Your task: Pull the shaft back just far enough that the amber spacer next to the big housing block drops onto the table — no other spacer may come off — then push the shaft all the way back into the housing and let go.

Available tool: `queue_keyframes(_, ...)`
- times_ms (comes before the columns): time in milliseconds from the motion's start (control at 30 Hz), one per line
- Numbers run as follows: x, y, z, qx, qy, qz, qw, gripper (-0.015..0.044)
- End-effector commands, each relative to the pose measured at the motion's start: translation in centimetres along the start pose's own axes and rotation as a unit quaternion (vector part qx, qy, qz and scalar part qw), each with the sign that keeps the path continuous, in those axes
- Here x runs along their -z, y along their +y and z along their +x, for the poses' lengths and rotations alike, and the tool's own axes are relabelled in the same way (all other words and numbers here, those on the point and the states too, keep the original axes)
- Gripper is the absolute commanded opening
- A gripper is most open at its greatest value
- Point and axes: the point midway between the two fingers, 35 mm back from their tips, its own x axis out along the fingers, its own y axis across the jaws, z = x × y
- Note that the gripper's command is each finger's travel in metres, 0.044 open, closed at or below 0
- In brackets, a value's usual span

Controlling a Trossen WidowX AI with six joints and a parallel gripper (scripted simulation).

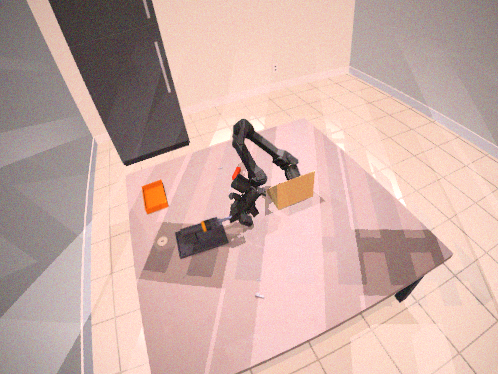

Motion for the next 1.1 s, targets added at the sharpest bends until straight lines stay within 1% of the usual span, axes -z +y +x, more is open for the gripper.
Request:
queue_keyframes(0,-0.05,0.02,-0.06,-0.001,0.000,0.003,1.000,0.0000)
queue_keyframes(1067,-0.29,0.02,-0.30,-0.001,0.000,0.003,1.000,0.0000)
